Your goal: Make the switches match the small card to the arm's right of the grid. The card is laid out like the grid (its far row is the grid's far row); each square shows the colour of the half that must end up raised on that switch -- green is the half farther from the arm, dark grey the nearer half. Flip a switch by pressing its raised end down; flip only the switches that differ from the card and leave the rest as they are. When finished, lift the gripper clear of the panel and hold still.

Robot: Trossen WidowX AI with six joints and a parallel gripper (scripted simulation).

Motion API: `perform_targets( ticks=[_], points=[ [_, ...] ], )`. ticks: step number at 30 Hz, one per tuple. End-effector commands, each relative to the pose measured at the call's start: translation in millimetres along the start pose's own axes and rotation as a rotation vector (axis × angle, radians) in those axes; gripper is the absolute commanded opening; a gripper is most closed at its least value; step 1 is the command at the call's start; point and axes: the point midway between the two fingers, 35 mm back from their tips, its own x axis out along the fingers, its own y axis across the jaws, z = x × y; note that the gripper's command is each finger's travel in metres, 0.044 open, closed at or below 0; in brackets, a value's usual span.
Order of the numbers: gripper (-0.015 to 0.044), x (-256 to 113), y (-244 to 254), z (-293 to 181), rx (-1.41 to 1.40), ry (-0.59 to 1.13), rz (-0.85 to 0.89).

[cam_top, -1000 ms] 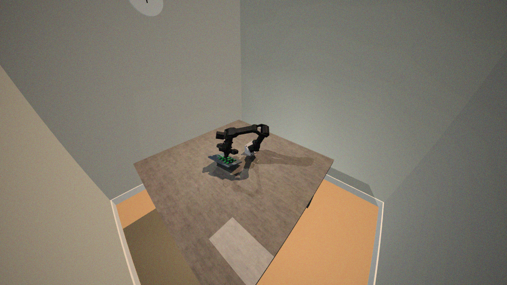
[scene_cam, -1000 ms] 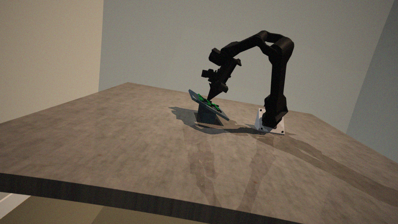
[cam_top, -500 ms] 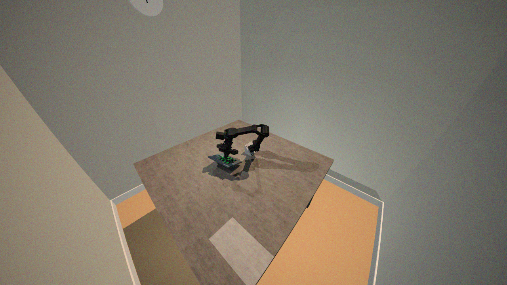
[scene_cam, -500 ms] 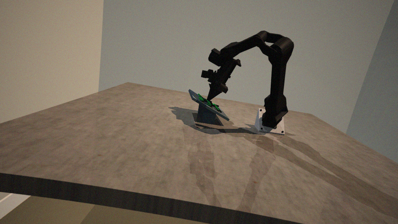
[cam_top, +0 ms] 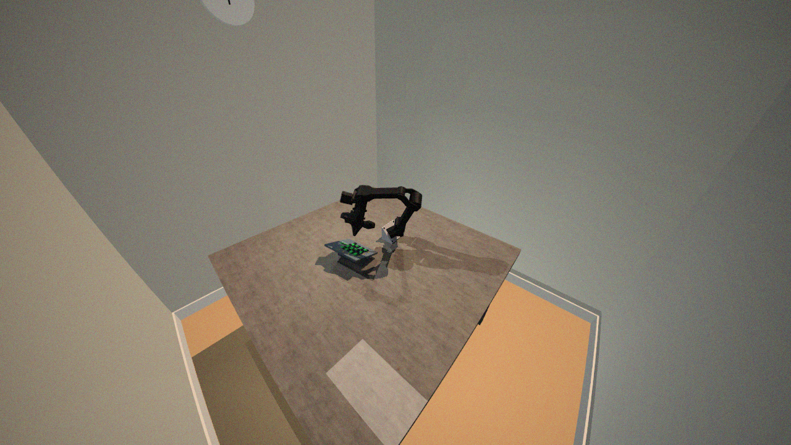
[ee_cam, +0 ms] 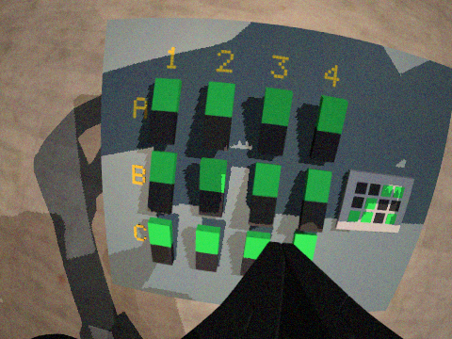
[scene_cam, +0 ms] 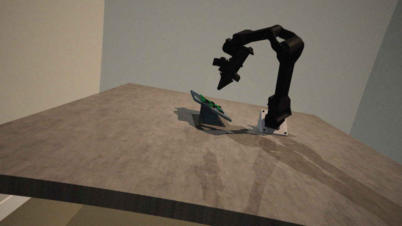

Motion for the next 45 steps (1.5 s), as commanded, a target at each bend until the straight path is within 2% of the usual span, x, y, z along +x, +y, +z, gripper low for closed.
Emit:
perform_targets(
  ticks=[1, 5, 9, 15, 28, 45],
  points=[
    [0.0, 0, 1, -27, 0.011, 0.012, 0.007],
    [0.0, 2, 2, -36, 0.011, 0.013, 0.007],
    [0.0, 33, 2, -35, 0.01, 0.035, 0.008],
    [0.0, 44, 3, -35, 0.01, 0.036, 0.009],
    [0.0, 59, 3, -35, 0.009, 0.036, 0.009],
    [0.0, 59, 3, -35, 0.009, 0.036, 0.009]
  ],
)
